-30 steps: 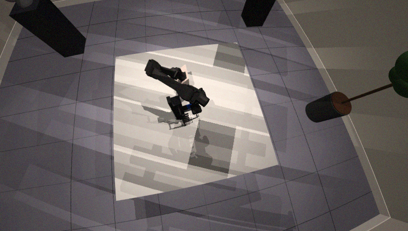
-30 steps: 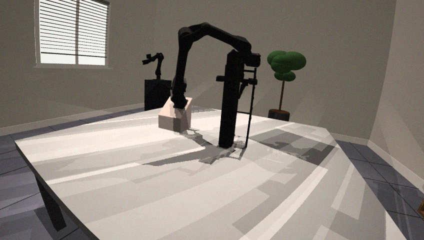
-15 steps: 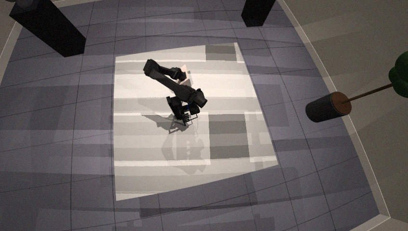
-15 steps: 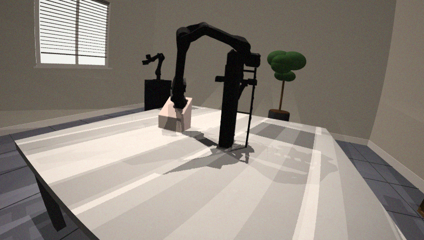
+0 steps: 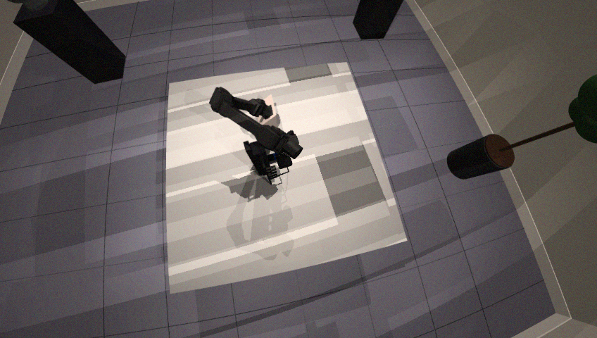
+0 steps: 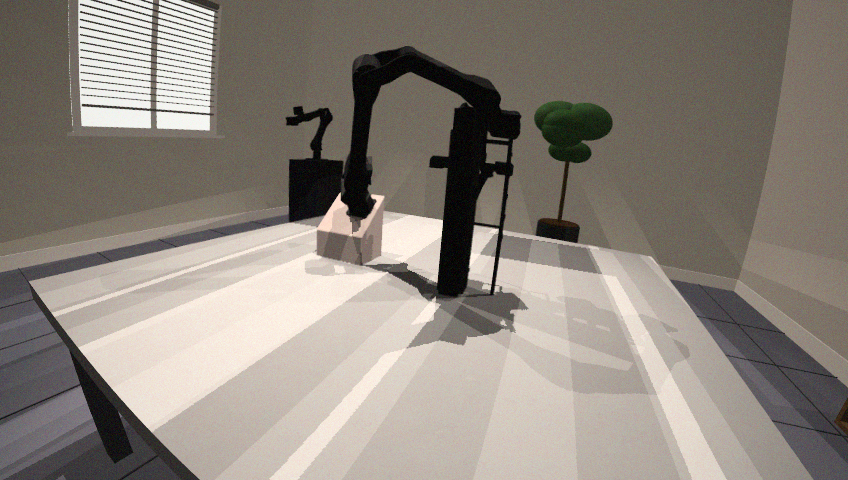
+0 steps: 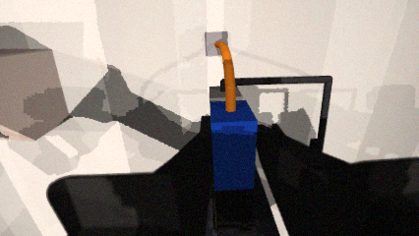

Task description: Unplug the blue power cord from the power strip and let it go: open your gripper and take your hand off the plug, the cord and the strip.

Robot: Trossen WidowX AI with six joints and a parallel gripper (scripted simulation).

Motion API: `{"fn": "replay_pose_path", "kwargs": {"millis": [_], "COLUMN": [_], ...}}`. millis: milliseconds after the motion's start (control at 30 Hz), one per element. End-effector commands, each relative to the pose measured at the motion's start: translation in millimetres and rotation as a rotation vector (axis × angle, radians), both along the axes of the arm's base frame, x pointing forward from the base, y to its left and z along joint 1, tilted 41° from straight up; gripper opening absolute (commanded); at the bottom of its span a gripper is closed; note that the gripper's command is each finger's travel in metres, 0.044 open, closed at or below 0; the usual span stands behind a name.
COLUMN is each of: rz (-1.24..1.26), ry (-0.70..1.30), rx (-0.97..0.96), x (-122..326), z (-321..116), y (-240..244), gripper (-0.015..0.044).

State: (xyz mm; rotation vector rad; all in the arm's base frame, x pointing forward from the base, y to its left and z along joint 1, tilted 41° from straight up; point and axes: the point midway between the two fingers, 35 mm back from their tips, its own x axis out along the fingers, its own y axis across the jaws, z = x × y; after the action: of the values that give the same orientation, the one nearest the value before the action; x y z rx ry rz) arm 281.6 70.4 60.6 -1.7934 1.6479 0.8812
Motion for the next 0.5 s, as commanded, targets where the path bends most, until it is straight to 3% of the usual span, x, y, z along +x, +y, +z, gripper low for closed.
{"fn": "replay_pose_path", "kwargs": {"millis": [0,300,467], "rz": [0.000,0.000,0.001], "ry": [-0.002,-0.002,-0.002], "rx": [0.000,0.000,0.000], "x": [0.5,0.5,0.4], "z": [0.1,-0.1,-3.2], "y": [0.0,0.2,4.4], "gripper": [0.0075,0.0000,0.0000]}}
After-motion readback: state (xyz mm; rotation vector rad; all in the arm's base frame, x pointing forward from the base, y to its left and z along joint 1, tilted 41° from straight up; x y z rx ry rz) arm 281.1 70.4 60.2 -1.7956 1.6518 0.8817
